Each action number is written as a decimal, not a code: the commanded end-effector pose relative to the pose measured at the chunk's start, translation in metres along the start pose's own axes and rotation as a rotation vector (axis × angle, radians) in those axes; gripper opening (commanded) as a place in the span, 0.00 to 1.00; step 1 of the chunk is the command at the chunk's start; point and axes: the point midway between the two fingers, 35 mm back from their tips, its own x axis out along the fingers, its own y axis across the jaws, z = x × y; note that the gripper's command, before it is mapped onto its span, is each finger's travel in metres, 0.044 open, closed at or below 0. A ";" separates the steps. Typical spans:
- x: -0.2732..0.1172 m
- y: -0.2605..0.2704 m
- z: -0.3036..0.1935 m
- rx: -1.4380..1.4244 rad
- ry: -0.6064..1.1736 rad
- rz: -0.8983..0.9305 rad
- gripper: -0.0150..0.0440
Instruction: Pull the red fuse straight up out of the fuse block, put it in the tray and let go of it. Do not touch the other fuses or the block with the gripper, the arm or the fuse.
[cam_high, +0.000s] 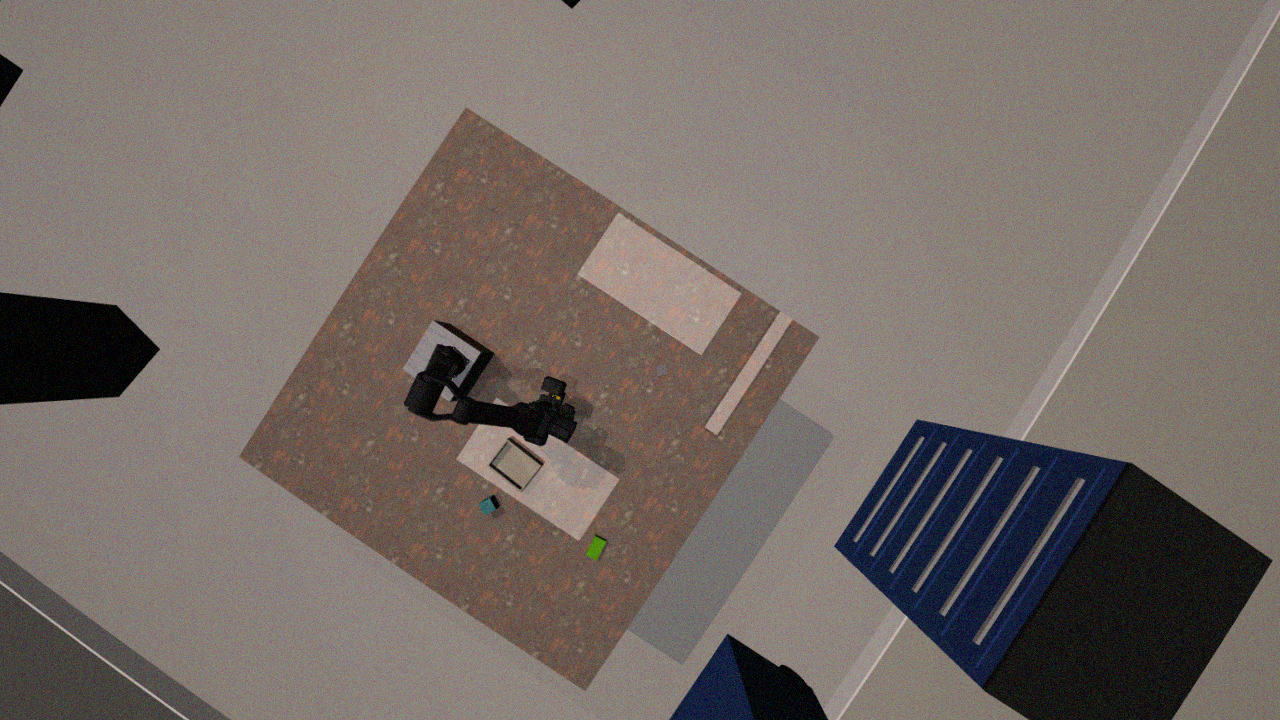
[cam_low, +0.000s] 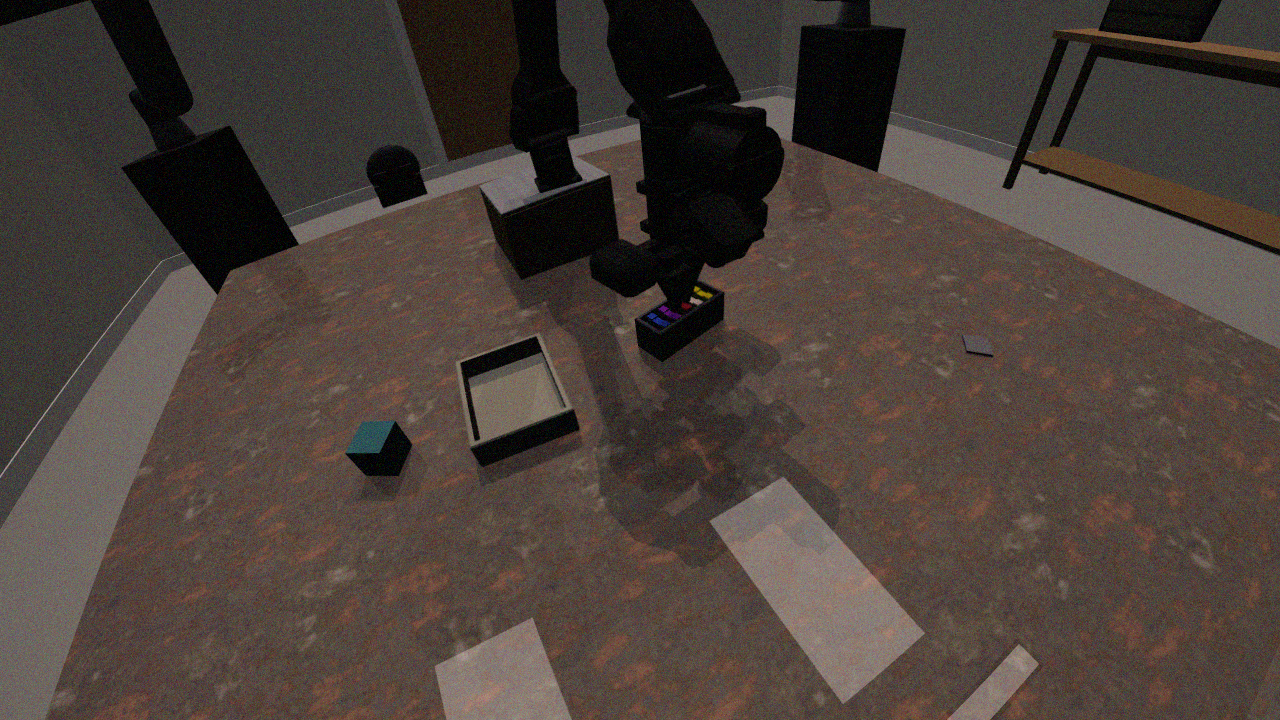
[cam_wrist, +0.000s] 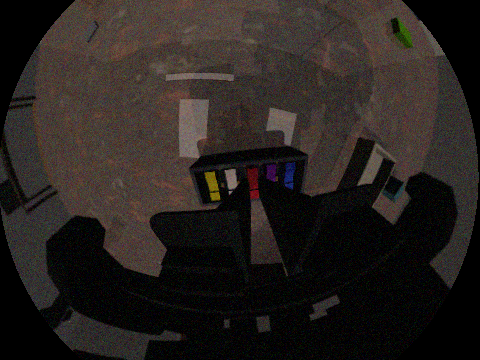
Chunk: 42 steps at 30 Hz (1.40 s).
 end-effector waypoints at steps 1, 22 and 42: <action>-0.003 0.000 0.001 0.001 -0.002 0.000 0.25; -0.013 0.000 0.001 0.001 -0.002 0.001 0.25; -0.023 0.000 0.001 0.002 -0.002 0.002 0.25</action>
